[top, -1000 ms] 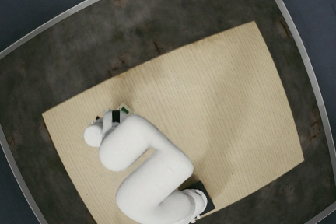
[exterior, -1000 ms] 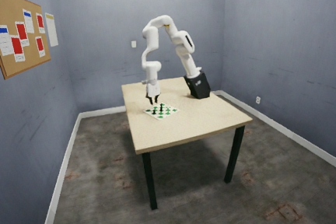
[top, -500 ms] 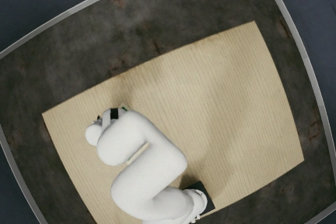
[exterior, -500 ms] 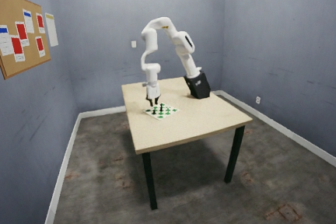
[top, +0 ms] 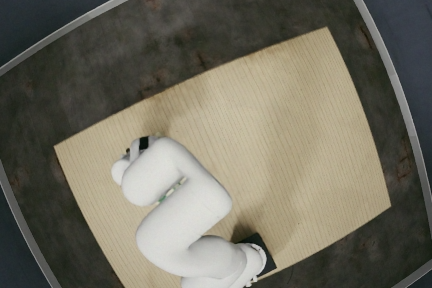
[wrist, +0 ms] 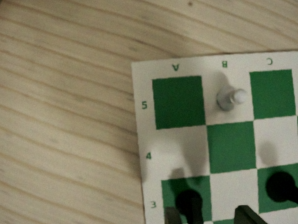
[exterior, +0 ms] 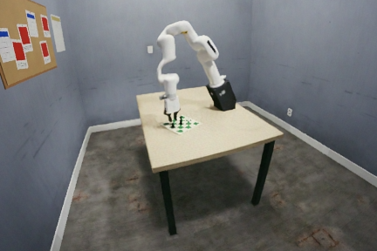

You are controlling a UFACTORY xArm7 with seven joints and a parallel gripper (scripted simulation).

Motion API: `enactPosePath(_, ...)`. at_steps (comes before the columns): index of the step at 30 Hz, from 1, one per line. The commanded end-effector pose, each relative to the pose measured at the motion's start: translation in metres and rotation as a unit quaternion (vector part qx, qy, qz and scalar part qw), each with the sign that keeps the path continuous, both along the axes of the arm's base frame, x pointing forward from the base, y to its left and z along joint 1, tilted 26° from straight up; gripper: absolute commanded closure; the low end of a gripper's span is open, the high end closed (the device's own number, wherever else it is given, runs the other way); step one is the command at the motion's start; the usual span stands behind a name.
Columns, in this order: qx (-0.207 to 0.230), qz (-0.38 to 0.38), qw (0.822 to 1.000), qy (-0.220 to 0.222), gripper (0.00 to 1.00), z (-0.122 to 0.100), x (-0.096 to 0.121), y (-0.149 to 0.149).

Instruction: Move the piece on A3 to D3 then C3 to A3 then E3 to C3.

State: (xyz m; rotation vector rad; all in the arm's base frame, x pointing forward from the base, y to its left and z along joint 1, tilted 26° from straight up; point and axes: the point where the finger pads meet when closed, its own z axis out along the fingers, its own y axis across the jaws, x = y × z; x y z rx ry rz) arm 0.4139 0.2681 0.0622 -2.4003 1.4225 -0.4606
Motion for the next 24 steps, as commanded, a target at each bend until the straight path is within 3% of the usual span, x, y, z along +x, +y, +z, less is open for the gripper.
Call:
enactPosePath(1,0.001,0.000,1.000,-0.002,0.61,-0.0026,0.0027,0.0014)
enactPosePath(24,0.001,0.000,1.000,-0.002,0.61,-0.0056,0.0042,0.0017)
